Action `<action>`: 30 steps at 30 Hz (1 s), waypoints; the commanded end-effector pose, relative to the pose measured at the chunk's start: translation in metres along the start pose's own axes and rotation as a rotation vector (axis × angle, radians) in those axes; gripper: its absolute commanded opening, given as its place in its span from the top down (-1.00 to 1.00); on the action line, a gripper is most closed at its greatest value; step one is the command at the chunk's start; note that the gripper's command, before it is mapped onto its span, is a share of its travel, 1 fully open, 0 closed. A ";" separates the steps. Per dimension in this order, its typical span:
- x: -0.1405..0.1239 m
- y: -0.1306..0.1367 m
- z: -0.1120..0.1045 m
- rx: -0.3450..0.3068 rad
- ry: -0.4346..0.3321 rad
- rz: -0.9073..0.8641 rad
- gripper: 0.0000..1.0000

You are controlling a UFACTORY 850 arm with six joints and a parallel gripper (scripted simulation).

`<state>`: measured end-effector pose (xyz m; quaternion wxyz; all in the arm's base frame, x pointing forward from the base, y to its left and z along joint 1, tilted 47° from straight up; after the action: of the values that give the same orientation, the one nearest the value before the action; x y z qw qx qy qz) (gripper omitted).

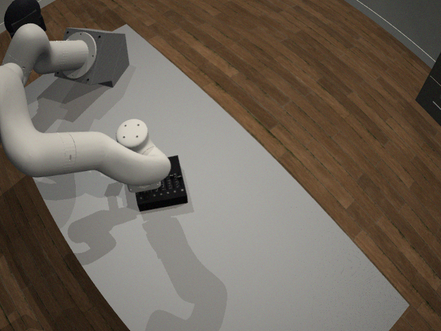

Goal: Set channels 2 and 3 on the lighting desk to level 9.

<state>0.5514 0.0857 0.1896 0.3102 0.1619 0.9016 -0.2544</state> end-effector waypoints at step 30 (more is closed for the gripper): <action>0.015 -0.001 0.000 -0.001 -0.001 0.000 1.00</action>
<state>0.5402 0.0866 0.1811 0.3103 0.1619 0.9015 -0.2545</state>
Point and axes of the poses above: the point where the finger pads meet when closed, its own z axis out along the fingers, its own y axis across the jaws, x = y × z, the point moved 7 cm from there along -z, back along the fingers, and after that the axes turned 5 degrees about z, right-handed, at the moved point
